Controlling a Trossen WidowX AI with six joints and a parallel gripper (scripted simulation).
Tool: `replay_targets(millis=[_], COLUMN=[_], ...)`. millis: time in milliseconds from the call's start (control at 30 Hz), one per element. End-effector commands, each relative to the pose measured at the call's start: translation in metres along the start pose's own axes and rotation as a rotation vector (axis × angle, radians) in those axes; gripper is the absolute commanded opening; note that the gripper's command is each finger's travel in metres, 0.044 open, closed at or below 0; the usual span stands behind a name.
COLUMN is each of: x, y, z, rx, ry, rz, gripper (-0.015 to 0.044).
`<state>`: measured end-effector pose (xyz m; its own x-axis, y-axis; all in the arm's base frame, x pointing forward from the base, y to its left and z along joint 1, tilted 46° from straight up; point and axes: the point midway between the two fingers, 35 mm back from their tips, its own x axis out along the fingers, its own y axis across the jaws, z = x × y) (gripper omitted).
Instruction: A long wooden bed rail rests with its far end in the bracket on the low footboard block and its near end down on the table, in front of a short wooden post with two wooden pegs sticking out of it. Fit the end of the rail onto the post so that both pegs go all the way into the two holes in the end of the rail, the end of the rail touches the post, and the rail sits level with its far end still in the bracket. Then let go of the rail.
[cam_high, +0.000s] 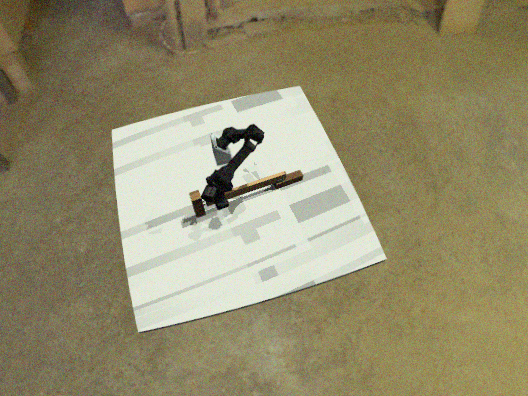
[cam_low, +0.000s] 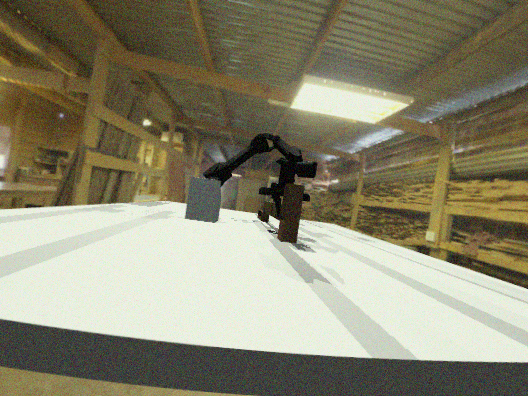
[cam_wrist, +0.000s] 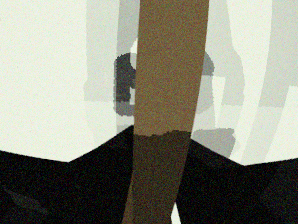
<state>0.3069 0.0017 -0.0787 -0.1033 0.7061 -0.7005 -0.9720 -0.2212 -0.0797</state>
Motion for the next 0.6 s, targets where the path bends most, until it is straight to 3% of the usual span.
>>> replay_targets(millis=[0,567], x=[-0.0025,-0.0014], y=[-0.0010,-0.0010], z=[-0.0035,-0.0087], rx=[-0.002,-0.002], ry=[0.006,0.006], rz=[-0.005,-0.005], gripper=[0.0000,0.0000])
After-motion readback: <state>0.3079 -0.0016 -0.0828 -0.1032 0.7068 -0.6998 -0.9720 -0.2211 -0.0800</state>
